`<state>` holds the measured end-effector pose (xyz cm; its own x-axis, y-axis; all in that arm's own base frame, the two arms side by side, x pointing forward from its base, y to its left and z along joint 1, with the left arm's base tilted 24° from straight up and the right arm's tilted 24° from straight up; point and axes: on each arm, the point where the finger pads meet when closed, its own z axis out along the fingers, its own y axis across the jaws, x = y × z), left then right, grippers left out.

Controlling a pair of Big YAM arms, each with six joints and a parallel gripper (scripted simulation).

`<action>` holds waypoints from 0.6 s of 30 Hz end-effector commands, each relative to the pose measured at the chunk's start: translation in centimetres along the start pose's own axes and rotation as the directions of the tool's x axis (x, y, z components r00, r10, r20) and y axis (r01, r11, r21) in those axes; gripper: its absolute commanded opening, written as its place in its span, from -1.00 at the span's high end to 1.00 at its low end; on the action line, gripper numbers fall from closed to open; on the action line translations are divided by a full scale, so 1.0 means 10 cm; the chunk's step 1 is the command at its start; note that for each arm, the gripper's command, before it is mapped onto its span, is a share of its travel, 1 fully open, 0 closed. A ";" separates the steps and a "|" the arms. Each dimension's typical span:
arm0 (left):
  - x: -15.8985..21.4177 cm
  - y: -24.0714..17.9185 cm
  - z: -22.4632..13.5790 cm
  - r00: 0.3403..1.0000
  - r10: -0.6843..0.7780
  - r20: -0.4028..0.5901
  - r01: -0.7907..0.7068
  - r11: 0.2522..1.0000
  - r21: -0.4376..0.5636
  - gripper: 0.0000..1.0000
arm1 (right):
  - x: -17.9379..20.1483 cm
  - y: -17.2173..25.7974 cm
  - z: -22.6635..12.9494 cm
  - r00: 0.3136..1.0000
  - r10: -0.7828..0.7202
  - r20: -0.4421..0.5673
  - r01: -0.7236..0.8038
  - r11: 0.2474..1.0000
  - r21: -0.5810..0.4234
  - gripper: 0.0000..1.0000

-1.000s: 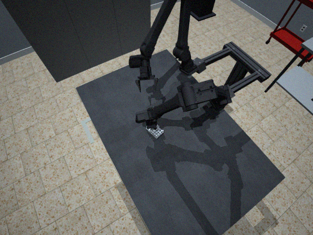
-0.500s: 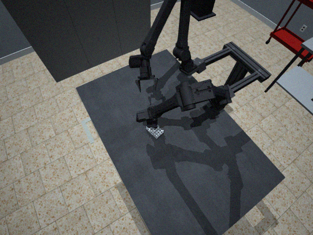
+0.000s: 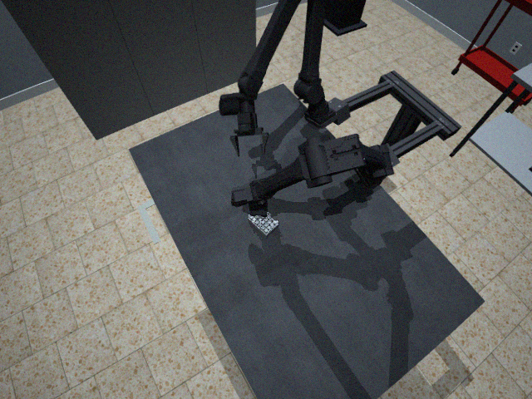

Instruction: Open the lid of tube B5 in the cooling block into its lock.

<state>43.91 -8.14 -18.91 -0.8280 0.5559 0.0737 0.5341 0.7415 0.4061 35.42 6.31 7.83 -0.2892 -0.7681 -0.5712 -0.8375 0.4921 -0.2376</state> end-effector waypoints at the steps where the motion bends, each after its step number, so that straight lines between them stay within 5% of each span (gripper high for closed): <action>1: 0.01 -0.07 -0.27 1.000 0.009 0.019 -0.009 1.000 -0.008 1.00 | -0.08 -0.08 -0.03 1.000 -0.013 0.015 0.013 1.000 0.020 -1.00; 10: 0.03 -0.07 -0.67 1.000 0.009 0.021 -0.009 1.000 -0.006 1.00 | -0.08 -0.08 -0.03 1.000 -0.013 0.015 0.013 1.000 0.020 -1.00; 15: 0.04 -0.03 -0.81 0.998 0.026 0.060 -0.025 1.000 -0.006 -0.14 | -0.08 -0.08 -0.03 1.000 -0.013 0.015 0.013 1.000 0.020 -1.00; 18: 0.03 0.03 -0.79 0.992 0.039 0.117 -0.037 0.999 -0.015 -0.21 | -0.08 -0.08 -0.03 1.000 -0.013 0.015 0.013 1.000 0.020 -1.00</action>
<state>42.04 -10.07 -12.93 -0.8163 0.5752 0.0521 0.5430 0.7337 0.4085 35.42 6.31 7.83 -0.2892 -0.7681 -0.5712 -0.8375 0.4921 -0.2376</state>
